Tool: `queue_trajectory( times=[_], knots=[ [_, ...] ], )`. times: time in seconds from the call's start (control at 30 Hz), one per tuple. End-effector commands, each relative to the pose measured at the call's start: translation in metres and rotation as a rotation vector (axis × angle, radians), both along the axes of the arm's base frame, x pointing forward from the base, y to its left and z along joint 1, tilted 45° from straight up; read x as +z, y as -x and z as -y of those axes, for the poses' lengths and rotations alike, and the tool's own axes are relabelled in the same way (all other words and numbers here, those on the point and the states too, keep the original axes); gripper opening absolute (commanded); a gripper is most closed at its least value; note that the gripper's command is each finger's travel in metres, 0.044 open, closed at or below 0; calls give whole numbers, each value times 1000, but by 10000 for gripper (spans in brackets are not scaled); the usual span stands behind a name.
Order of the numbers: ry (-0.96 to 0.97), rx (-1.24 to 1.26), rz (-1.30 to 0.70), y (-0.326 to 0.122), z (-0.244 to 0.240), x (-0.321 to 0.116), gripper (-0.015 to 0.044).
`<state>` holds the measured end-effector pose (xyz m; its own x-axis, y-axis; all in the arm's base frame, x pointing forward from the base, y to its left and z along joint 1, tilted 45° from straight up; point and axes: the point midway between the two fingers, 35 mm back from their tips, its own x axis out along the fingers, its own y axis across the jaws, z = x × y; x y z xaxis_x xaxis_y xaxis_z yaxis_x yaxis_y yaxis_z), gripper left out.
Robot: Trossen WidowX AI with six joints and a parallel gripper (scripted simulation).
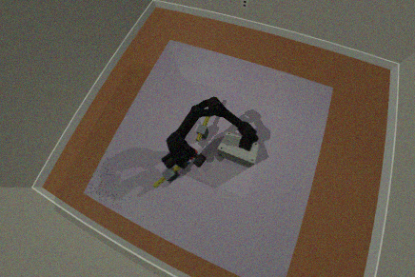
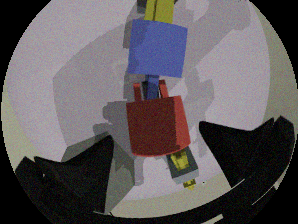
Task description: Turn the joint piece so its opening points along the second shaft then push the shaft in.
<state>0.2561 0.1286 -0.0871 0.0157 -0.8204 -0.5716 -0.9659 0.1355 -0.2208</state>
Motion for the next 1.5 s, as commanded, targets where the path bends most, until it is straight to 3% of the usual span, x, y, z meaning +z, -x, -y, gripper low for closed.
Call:
queue_trajectory(
  times=[0.0, 0.43, 0.77, 1.47],
  knots=[
    [3, 0, -3, 0, 6, -5, 440],
    [4, 0, -3, 0, 21, -15, 440],
    [4, 0, -3, 0, 21, -15, 182],
    [4, 0, -3, 0, 21, -15, 182]
  ],
)
